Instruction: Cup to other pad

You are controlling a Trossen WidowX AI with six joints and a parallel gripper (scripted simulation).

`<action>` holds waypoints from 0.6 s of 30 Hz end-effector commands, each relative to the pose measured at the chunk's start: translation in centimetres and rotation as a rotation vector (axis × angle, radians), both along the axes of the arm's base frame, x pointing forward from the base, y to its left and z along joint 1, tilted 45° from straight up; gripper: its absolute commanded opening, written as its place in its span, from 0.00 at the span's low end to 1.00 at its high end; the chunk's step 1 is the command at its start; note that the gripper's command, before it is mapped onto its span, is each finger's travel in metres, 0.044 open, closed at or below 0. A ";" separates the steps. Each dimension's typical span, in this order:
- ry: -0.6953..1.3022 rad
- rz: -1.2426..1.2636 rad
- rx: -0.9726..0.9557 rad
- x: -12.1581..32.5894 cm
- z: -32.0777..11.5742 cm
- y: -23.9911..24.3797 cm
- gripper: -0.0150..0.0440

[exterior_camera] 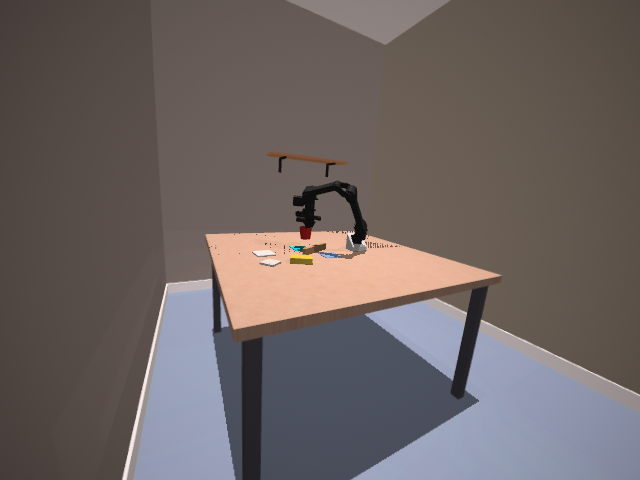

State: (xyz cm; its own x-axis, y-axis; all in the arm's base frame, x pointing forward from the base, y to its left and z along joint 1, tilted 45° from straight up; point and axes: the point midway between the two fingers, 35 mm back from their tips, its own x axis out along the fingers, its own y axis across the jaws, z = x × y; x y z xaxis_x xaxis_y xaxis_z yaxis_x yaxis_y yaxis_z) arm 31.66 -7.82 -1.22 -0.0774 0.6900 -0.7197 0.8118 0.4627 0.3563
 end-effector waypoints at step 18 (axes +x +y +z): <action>-0.005 0.004 -0.005 1.5 -1.7 -1.4 0.25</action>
